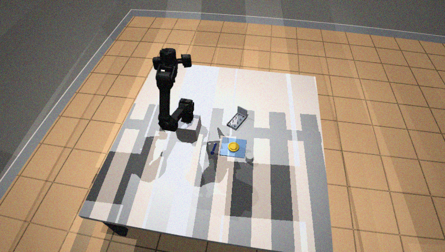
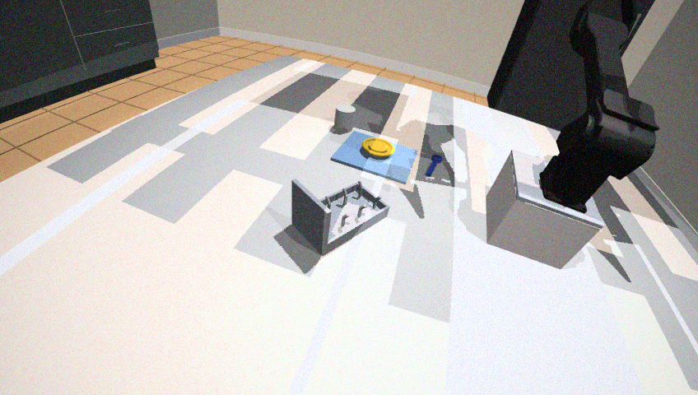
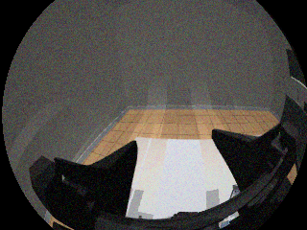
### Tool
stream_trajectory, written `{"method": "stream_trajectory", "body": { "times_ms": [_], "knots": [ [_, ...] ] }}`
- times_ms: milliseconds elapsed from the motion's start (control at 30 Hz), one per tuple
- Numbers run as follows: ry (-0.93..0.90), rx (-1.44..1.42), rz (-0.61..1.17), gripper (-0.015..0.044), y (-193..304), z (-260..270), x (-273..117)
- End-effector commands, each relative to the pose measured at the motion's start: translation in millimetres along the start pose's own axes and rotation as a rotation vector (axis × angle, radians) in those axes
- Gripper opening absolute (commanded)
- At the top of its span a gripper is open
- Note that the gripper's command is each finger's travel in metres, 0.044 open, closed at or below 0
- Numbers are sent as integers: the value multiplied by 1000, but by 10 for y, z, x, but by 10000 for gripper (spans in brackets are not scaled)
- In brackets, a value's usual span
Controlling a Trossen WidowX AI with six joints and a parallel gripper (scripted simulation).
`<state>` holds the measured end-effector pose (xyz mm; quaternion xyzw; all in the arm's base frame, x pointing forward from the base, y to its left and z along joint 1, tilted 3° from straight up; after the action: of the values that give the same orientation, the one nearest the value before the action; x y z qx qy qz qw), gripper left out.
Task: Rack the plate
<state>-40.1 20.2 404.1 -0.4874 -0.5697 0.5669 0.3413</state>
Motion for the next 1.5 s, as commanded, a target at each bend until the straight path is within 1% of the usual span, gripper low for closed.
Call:
{"method": "stream_trajectory", "body": {
  "times_ms": [0,200,433,600,767,933,1067,1300,1467],
  "knots": [
    [4,2,4,400,-2,-6,13],
    [141,56,114,400,-14,-256,400],
    [315,132,258,400,89,-720,811],
    [433,193,360,400,249,-1120,1006],
    [544,264,459,400,474,-1549,1106],
    [647,345,557,400,762,-1980,1107],
    [731,418,637,400,1037,-2289,1023],
    [865,561,772,400,1574,-2722,736],
    [965,688,830,400,1964,-2952,465]
  ]
}}
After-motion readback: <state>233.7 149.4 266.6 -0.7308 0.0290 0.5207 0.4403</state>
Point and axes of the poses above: the point midway between the two fingers, 35 mm back from their tips, its own x axis out along the fingers, its own z axis across the jaws, y = z × x, the point moved 2 cm from there along -x, back along the fingers, and after that the axes turned 6 degrees about -x, right-handed, at the moved point
